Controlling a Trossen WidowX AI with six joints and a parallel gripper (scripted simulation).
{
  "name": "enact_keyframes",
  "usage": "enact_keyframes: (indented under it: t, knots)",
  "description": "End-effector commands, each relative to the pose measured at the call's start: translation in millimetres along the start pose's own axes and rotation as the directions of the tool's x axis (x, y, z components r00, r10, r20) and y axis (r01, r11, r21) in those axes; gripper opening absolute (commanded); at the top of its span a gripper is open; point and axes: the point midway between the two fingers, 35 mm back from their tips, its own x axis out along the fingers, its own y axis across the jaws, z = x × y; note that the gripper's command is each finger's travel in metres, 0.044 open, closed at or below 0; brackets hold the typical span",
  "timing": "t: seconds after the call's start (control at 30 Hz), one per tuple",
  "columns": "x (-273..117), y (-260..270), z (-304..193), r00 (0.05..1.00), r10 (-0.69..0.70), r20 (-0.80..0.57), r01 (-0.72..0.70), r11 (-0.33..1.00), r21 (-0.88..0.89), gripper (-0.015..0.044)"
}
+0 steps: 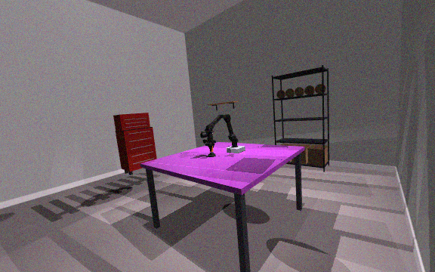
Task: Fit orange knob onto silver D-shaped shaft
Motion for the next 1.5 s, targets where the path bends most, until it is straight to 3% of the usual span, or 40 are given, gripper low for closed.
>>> enact_keyframes:
  t: [0.0, 0.57, 1.13, 1.37, 1.47]
  knots:
    - [3, 0, 1, 1.0, 0.0, 0.004, 0.0, 1.0, 0.001, 0.0]
    - [10, 0, 0, 1.0, 0.0, 0.0, 0.0, 1.0, -0.001, 0.0]
    - [10, 0, 0, 1.0, 0.0, 0.0, 0.0, 1.0, -0.001, 0.044]
    - [7, 0, 0, 1.0, 0.0, 0.0, 0.0, 1.0, -0.001, 0.044]
    - [-29, 3, 3, 1.0, 0.0, 0.0, 0.0, 1.0, -0.001, 0.044]
